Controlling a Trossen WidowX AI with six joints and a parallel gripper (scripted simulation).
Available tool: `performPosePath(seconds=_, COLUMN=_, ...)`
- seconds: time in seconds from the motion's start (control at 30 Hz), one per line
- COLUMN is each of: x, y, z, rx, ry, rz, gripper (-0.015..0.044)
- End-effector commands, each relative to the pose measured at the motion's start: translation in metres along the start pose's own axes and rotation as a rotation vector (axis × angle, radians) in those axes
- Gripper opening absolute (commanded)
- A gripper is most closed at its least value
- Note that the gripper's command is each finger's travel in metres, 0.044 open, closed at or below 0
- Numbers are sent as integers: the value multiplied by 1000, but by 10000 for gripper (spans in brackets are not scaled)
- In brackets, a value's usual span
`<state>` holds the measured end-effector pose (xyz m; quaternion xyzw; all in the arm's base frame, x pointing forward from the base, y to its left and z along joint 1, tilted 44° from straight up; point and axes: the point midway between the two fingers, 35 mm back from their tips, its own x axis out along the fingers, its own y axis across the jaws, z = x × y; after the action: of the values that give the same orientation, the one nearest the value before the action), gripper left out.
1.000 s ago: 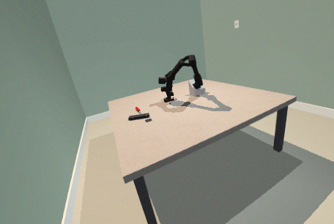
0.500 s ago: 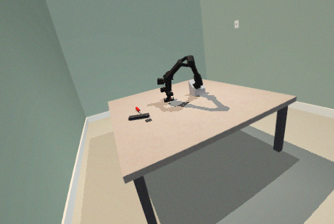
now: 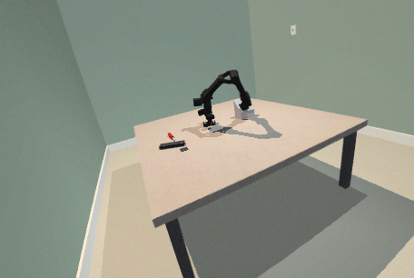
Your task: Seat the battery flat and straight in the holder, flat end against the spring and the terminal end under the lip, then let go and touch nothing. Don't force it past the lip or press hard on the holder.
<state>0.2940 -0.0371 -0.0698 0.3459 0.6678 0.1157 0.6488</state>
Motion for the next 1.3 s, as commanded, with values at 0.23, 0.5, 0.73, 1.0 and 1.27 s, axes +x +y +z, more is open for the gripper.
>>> performPosePath(seconds=0.23, x=2, y=1, z=-2, rx=1, ry=67, rz=-1, gripper=84)
performPosePath(seconds=0.5, x=2, y=2, z=1, rx=-1, ry=78, rz=0, gripper=84)
performPosePath(seconds=0.73, x=2, y=2, z=6, rx=-1, ry=80, rz=0, gripper=84)
performPosePath(seconds=1.0, x=2, y=2, z=12, rx=-2, ry=83, rz=0, gripper=84)
performPosePath(seconds=1.27, x=2, y=2, z=13, rx=-2, ry=86, rz=0, gripper=84)
